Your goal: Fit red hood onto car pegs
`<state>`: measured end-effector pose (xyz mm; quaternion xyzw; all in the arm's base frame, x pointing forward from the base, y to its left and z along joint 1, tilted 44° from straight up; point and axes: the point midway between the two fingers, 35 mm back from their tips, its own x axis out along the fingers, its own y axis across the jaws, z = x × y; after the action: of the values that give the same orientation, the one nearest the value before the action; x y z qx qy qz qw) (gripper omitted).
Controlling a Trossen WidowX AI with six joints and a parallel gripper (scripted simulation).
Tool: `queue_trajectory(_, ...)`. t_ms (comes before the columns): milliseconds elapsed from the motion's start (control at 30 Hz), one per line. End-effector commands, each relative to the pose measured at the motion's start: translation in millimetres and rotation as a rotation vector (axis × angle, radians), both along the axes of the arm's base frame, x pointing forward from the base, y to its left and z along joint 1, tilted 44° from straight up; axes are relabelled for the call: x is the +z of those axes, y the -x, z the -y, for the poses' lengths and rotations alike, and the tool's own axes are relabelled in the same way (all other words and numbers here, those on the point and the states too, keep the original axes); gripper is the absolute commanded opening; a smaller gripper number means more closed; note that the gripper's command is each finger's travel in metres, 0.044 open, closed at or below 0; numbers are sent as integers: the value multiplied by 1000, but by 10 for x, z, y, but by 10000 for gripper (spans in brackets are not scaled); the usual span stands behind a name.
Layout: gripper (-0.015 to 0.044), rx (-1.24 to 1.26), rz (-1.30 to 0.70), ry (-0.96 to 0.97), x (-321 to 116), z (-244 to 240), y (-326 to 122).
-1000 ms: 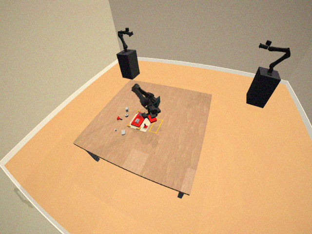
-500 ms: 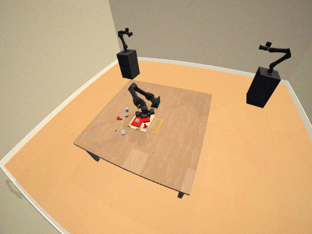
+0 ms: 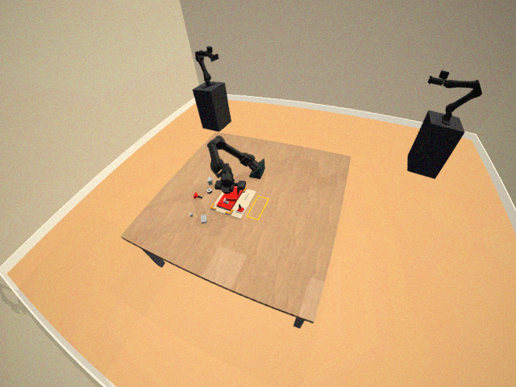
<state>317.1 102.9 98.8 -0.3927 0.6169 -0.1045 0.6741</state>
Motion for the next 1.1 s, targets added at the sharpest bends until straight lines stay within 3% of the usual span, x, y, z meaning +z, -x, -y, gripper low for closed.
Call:
queue_trajectory(0, 0, -52, 49, -10, 101, 115, -8)
queue_trajectory(467, 0, -207, 197, -49, 402, 456, -26)
queue_trajectory(1067, 0, -206, 199, -48, 16, 754, -107)
